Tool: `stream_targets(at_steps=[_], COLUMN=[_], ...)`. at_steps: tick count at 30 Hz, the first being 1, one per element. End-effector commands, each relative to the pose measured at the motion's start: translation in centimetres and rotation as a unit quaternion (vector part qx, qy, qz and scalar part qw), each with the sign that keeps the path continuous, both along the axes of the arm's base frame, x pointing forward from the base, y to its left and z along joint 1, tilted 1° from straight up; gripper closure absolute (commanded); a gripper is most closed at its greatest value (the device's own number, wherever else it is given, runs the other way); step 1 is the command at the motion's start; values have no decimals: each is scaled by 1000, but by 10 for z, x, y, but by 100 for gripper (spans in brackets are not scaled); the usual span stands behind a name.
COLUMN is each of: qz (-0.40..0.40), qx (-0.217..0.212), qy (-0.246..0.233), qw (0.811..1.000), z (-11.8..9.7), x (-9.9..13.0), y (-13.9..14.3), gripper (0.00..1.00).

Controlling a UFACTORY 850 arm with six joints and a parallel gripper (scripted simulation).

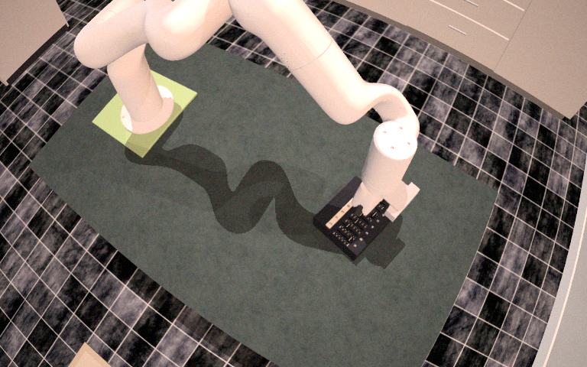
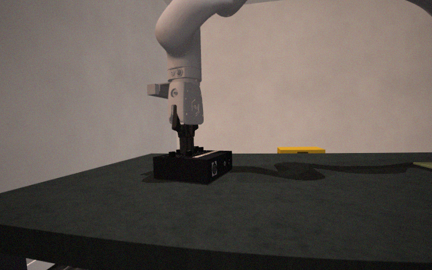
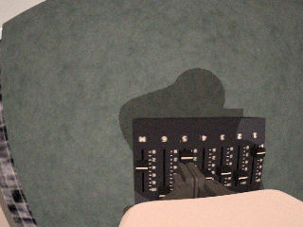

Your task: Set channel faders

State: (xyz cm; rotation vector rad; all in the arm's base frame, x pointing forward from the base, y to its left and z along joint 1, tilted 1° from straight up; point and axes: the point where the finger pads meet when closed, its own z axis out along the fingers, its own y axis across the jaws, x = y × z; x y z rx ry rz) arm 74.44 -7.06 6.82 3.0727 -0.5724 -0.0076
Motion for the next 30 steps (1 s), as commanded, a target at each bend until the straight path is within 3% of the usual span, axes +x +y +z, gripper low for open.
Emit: stream_targets(at_steps=[1, 19, 30], qz=[0, 0, 0], qx=[0, 0, 0], qy=[-1, -1, -1], qw=[1000, 1000, 1000], z=[1, 7, 37], x=[0, -2, -2], y=[0, 1, 2], gripper=[100, 100, 100])
